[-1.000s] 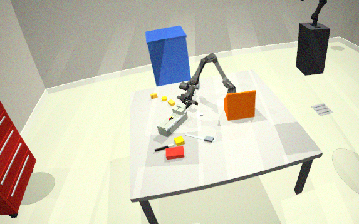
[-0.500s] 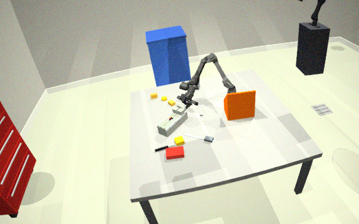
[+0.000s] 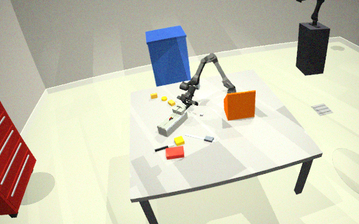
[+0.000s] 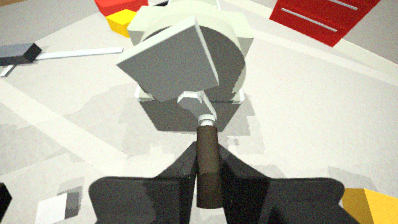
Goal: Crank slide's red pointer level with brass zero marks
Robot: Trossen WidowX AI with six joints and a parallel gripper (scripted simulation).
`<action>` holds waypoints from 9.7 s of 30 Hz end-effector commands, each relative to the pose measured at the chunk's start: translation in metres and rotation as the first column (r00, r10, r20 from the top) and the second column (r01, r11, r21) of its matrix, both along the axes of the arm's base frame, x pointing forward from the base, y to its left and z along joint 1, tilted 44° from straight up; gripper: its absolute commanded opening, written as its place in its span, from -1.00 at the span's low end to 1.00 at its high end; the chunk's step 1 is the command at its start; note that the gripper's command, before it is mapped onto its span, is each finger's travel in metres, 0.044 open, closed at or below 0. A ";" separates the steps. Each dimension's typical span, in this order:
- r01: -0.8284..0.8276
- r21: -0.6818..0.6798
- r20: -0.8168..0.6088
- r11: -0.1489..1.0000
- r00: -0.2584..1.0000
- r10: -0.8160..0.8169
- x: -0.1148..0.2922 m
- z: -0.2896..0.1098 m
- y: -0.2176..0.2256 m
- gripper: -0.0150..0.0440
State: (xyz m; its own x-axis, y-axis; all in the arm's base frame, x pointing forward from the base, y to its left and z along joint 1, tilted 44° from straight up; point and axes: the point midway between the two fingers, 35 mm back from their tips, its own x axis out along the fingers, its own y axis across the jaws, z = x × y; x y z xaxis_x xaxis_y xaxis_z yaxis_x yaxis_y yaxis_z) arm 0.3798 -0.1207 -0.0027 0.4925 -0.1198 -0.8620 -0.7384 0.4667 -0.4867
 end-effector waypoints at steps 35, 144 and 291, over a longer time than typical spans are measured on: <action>0.005 0.006 -0.022 1.000 1.000 -0.005 -0.007 -0.008 0.002 -0.49; 0.005 0.006 -0.023 1.000 1.000 -0.005 -0.011 -0.011 0.004 -0.49; 0.005 0.008 -0.024 1.000 1.000 -0.005 -0.028 -0.010 0.024 -0.49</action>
State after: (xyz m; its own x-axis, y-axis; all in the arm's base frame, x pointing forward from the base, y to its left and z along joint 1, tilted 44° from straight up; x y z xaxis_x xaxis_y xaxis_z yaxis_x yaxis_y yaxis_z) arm 0.3568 -0.1043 -0.0137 0.4762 -0.1253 -0.8704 -0.7419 0.4741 -0.4741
